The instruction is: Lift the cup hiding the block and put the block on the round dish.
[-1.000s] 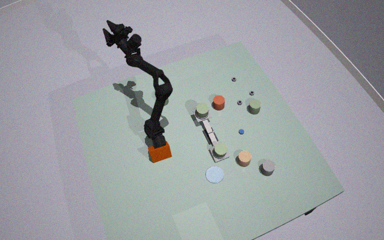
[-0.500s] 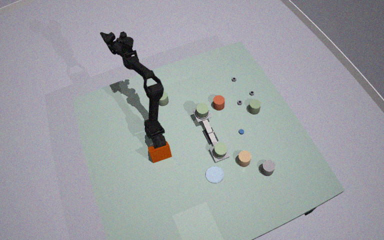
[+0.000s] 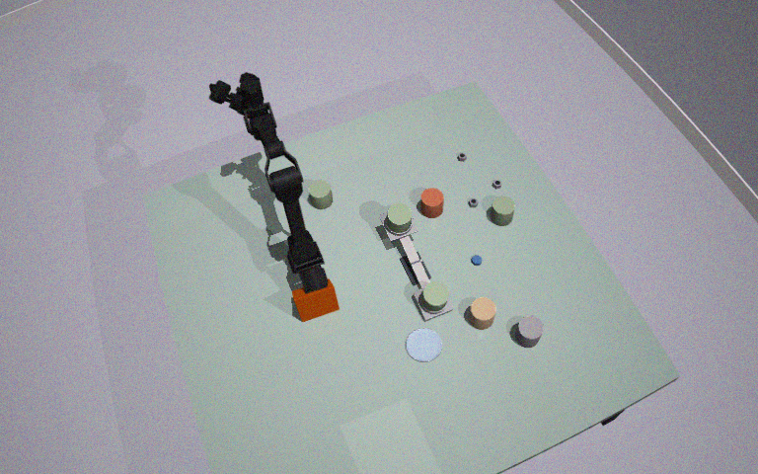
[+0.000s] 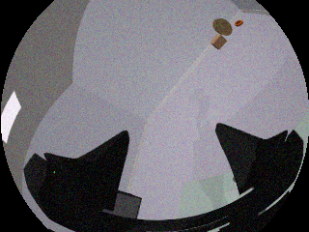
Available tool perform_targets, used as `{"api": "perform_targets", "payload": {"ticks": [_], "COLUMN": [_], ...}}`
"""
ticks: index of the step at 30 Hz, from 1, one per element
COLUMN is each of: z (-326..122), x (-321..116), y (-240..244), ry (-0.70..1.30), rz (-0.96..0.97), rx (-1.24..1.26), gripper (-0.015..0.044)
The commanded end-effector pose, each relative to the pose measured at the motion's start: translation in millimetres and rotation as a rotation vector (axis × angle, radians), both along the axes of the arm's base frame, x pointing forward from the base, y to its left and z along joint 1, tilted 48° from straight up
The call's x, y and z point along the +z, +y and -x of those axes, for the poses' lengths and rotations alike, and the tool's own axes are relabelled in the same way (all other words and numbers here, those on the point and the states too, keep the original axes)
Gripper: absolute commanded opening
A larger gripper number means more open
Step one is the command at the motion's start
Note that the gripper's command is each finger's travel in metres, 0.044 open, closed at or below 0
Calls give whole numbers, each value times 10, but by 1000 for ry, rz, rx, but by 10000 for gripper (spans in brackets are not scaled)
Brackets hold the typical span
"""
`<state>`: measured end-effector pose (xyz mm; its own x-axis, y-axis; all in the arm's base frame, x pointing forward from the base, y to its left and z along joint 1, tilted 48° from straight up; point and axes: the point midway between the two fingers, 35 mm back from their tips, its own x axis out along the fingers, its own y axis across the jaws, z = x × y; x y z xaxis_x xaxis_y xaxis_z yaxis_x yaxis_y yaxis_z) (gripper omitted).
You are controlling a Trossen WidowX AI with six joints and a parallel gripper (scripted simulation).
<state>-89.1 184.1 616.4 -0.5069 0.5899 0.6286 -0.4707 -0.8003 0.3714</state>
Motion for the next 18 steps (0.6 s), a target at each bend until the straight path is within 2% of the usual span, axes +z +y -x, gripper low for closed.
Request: {"api": "perform_targets", "payload": {"ticks": [1,10,18], "z": [-161,-667,-1291], "x": [-215,-669,-1141], "y": [333,850,1146], "ry": [-72,-185,-269], "rz": [65,208,364], "rx": [-133,-380,-588], "gripper": [440,440,440]}}
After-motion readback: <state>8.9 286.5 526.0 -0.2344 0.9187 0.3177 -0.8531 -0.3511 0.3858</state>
